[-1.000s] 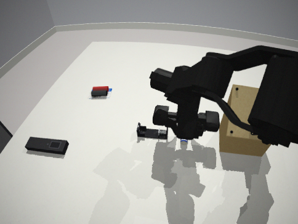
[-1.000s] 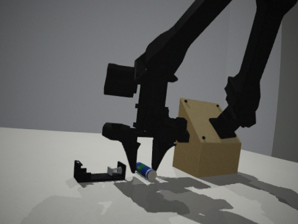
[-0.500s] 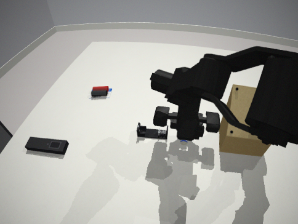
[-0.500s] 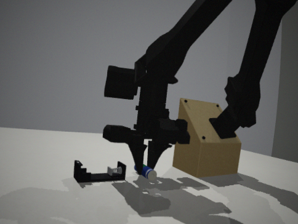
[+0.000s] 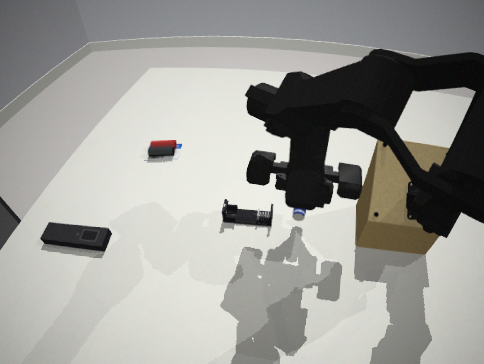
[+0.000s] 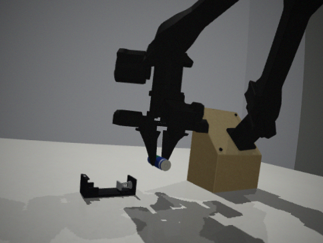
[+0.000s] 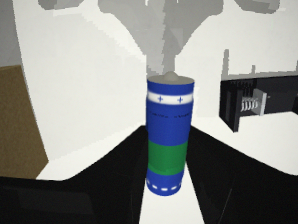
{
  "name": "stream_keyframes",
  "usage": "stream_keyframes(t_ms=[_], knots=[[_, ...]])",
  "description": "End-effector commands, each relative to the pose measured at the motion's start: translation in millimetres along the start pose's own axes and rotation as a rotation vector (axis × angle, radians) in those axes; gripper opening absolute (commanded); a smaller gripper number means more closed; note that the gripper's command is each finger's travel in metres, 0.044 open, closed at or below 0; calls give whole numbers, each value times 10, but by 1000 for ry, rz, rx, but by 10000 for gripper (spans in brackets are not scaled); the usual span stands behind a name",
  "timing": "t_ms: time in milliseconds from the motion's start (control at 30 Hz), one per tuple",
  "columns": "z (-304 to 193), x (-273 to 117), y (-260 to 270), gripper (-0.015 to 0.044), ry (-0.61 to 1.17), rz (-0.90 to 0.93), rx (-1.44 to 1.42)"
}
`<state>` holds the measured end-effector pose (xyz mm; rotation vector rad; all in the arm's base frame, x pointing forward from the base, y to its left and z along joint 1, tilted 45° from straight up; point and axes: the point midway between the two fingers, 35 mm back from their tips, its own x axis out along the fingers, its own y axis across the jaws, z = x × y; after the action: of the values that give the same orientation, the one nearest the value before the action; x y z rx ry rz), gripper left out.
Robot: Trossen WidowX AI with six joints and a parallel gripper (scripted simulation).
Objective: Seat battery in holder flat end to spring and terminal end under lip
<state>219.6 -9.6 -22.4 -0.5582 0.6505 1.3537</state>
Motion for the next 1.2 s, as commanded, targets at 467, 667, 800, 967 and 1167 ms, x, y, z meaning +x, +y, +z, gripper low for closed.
stream_keyframes(t_ms=[467, 667, 800, 967, 1167], knots=[[23, -176, -543, 72, 8, -3, 754], [46, -223, -733, 72, 10, -6, 1031], [65, -250, -847, 72, 11, -10, 1200], [94, -281, -985, 72, 14, -15, 1410], [107, -289, -1022, 72, 18, -21, 1469]])
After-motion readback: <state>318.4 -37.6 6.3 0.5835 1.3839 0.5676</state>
